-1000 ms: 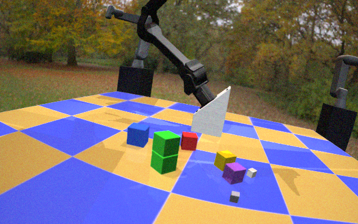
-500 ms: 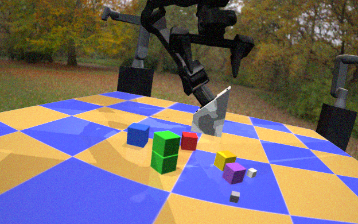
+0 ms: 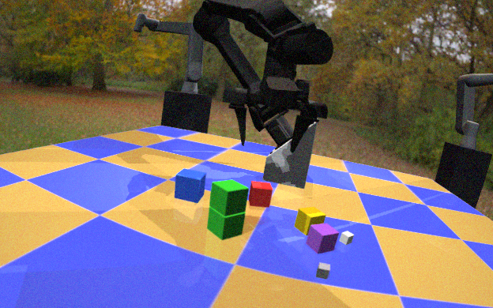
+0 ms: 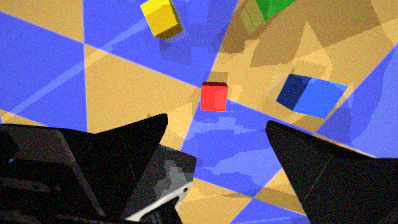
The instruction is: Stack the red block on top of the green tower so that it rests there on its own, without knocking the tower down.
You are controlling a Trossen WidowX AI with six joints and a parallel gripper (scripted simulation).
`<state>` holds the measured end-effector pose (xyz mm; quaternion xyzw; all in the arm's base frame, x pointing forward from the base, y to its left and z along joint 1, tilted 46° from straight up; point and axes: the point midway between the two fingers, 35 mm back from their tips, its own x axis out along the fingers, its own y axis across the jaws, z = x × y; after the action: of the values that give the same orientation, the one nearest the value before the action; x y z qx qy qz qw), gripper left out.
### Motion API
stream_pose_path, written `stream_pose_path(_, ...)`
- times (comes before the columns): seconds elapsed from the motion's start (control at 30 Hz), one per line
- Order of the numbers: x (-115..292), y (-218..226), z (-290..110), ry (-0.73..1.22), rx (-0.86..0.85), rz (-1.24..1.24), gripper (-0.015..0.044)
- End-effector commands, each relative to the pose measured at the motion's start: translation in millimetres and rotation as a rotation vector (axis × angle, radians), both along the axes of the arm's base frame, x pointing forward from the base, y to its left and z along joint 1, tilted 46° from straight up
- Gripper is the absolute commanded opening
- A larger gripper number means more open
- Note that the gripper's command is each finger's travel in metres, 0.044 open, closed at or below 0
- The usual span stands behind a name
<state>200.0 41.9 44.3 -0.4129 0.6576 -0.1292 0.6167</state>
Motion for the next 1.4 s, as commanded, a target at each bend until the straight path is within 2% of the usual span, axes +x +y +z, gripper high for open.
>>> stream_pose_path(0.0,-2.1,-2.4,-2.9,0.007,-0.002,-0.008,0.0440)
stream_pose_path(0.3,4.0,-38.0,-38.2,0.006,-0.004,-0.008,0.0440)
stream_pose_path(1.37,9.1,-68.0,-67.5,0.005,-0.005,-0.008,0.0440)
